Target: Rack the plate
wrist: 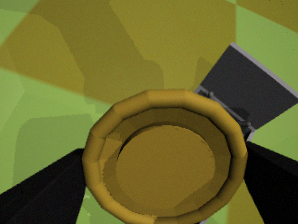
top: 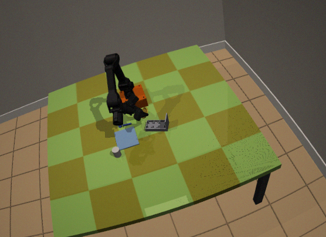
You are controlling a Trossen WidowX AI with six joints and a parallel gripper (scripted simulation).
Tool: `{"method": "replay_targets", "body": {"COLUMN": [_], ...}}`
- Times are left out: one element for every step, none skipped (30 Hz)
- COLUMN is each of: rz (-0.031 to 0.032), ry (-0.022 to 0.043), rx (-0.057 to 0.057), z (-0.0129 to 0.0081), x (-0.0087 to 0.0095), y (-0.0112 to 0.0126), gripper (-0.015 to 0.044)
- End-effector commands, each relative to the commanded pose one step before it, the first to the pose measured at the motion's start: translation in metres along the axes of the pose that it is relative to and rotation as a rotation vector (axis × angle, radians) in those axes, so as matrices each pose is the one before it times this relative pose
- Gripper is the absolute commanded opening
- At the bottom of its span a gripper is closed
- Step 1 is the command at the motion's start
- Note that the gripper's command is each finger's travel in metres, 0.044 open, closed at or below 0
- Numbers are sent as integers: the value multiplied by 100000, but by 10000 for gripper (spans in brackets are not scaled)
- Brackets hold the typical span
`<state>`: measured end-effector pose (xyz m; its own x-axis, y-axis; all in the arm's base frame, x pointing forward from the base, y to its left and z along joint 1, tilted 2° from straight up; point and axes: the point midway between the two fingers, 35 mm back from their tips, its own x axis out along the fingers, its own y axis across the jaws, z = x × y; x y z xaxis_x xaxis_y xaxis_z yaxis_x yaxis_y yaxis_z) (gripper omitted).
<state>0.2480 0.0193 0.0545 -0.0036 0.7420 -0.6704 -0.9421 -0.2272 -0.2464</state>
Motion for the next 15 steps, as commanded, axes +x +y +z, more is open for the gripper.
{"method": "replay_targets", "body": {"rz": [-7836,-1950,-1966,-1982,-1998,-2014,-2030,-1866,-1794,-1804,-1815,-1825,-1835,-1845,-1855], "ry": [-8206,-1807,-1805,-1803,-1802,-1801,-1800,-1611,-1541,-1543,-1546,-1548,-1551,-1555,-1558], "rx": [9544,2024,2021,2017,2013,2008,2002,1909,1819,1813,1807,1801,1794,1787,1779], "z": [-324,-94,-94,-93,-92,-91,-90,-93,-87,-86,-84,-82,-80,-78,-75], "x": [475,45,34,24,14,4,-6,-17,-24,-31,-38,-45,-52,-59,-66], "y": [294,4,1,-2,-6,-9,-13,-10,-13,-16,-19,-23,-26,-29,-33], "gripper": [0,0,0,0,0,0,0,0,0,0,0,0,0,0,0]}}
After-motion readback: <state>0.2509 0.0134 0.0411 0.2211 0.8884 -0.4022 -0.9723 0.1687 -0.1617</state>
